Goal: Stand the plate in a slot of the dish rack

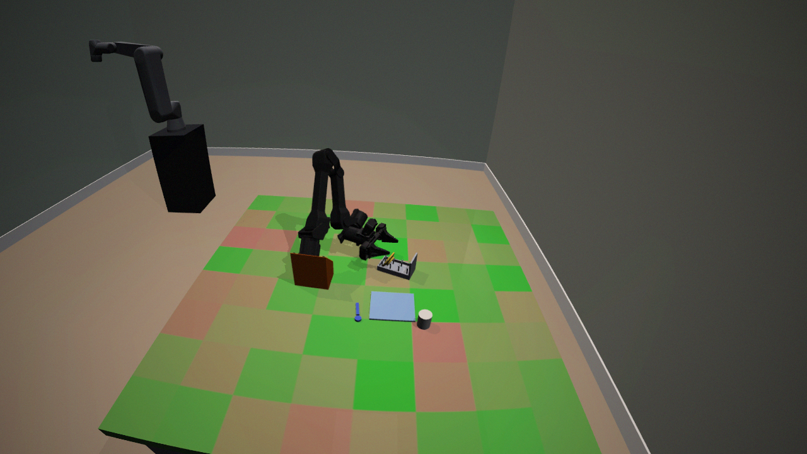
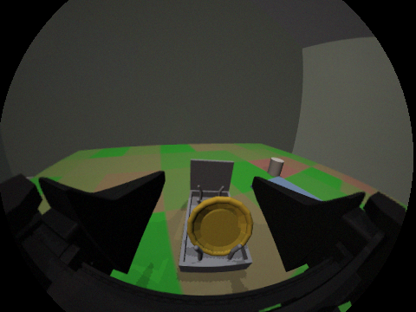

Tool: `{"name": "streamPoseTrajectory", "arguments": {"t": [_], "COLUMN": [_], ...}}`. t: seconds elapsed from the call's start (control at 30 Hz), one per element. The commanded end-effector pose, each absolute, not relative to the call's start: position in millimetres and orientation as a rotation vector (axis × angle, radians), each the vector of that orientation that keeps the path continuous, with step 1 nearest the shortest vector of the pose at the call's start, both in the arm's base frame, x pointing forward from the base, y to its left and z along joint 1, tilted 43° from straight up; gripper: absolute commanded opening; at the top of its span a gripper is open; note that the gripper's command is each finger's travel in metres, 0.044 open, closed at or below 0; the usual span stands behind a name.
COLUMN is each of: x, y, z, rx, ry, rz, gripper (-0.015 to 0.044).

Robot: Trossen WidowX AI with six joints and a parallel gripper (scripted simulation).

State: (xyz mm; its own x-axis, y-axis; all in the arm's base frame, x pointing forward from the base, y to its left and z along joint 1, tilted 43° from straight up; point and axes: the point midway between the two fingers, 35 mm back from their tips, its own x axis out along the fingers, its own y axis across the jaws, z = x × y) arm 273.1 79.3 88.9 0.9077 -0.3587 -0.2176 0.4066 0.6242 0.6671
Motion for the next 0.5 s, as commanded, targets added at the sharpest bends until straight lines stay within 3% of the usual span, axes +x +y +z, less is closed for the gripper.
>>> {"name": "streamPoseTrajectory", "arguments": {"t": [0.0, 0.47], "x": [272, 270], "y": [63, 25], "z": [107, 144], "rx": [0.778, 0.725], "ry": [0.068, 0.077], "rz": [-0.441, -0.448], "gripper": [0.04, 0.04]}}
